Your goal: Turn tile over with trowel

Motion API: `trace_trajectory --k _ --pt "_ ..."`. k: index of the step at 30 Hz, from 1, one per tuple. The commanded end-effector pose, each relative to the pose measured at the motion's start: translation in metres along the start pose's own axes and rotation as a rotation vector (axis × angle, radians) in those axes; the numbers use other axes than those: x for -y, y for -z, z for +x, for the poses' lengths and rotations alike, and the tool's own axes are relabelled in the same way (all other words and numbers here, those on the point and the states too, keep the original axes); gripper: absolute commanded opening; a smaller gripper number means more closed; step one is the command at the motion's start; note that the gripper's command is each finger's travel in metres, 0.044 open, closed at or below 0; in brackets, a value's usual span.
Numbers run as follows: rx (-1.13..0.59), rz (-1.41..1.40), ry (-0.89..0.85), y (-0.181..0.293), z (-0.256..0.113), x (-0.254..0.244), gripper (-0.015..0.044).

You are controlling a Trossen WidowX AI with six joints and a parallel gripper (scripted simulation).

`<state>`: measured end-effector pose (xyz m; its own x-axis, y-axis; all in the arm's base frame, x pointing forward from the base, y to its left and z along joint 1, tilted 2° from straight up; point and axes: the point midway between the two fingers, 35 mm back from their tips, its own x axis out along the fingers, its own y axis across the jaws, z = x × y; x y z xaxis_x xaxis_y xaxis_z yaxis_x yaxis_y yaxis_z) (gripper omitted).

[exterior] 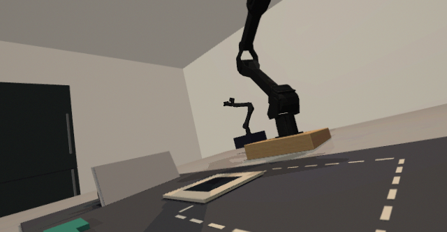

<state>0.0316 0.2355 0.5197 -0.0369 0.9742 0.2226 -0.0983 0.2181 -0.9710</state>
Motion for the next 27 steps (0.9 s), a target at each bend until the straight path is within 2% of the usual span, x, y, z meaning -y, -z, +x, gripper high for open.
trace_trajectory --k 1,16,27 --pt "-0.073 0.069 -0.036 0.020 0.006 -0.009 0.0100" --pt "-0.398 0.308 -0.094 0.108 0.011 -0.039 0.0100" --pt "-0.604 0.427 -0.108 0.164 -0.004 -0.058 0.0100"
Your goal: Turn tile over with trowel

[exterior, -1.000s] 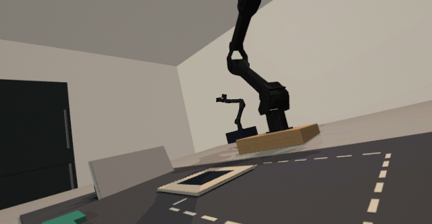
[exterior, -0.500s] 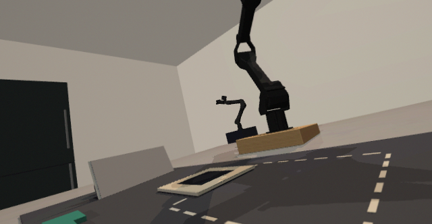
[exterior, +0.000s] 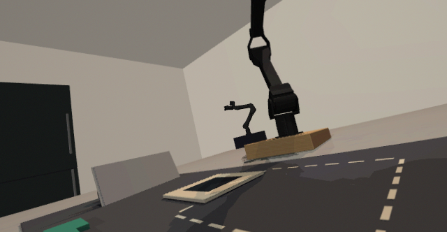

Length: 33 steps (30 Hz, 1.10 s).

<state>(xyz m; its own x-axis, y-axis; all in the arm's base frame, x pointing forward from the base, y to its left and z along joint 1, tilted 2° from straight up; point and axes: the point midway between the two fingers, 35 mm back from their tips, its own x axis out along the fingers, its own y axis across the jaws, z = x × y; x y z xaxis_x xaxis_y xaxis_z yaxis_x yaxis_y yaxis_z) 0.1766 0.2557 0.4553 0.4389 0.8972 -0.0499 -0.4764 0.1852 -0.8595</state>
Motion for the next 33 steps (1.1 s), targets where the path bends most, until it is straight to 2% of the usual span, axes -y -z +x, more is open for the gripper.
trace_trajectory --k 1,12,33 --pt "-0.063 0.052 -0.005 0.018 0.005 0.000 0.0100" --pt "-0.202 0.122 -0.012 0.069 0.013 0.003 0.0100" --pt "-0.579 0.587 0.028 0.192 0.000 -0.005 0.0100"
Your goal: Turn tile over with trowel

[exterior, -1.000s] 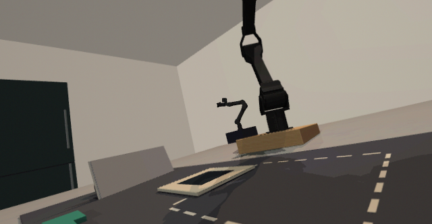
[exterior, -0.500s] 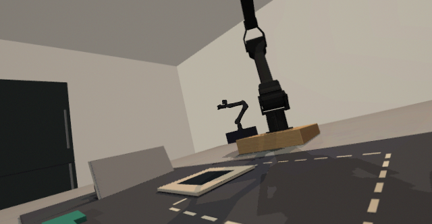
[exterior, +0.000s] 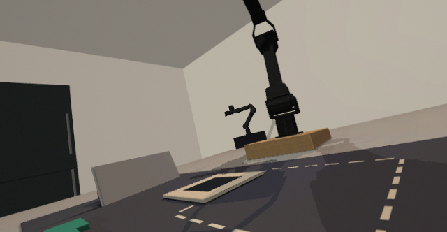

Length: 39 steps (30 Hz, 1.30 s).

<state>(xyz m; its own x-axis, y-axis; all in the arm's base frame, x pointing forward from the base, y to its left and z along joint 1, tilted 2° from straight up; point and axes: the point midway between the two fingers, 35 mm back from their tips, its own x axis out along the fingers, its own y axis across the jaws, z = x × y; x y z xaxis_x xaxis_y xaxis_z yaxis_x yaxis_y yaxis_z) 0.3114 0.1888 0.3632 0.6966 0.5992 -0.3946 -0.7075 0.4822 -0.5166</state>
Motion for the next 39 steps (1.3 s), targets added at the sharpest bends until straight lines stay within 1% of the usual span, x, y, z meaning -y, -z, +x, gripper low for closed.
trace_trajectory --k 1,9,18,39 --pt "-0.052 0.091 0.006 0.019 0.006 0.007 0.0100" --pt "-0.164 0.272 0.030 0.056 0.015 0.023 0.0100" --pt "-0.320 0.525 0.085 0.109 0.020 0.043 0.0100" --pt "-0.584 0.939 0.239 0.215 0.006 0.077 0.0100"
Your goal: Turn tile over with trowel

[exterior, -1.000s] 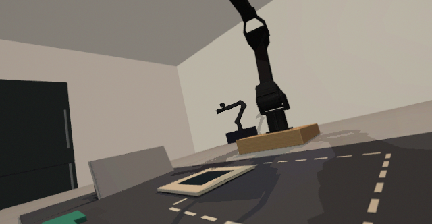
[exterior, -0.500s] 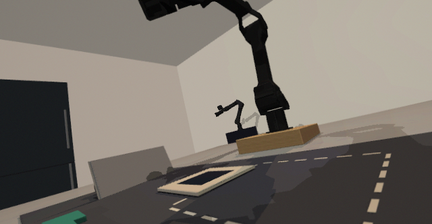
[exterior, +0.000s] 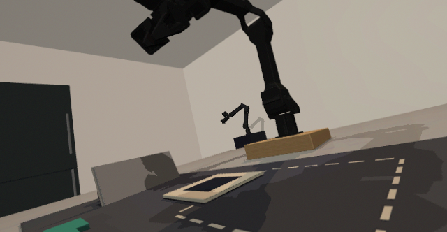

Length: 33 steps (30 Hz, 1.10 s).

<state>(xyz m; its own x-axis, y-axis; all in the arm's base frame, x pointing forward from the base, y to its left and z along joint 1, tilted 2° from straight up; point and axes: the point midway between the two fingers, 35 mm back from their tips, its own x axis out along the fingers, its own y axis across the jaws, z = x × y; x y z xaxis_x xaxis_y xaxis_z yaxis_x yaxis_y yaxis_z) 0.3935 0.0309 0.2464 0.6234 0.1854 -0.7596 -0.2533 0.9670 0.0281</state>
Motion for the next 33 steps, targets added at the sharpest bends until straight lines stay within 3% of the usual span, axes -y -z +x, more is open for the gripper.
trace_trajectory --k 1,33 --pt "-0.051 0.097 0.033 0.009 0.008 0.018 0.0100" --pt "-0.444 1.070 0.384 0.127 0.031 0.157 0.0100"
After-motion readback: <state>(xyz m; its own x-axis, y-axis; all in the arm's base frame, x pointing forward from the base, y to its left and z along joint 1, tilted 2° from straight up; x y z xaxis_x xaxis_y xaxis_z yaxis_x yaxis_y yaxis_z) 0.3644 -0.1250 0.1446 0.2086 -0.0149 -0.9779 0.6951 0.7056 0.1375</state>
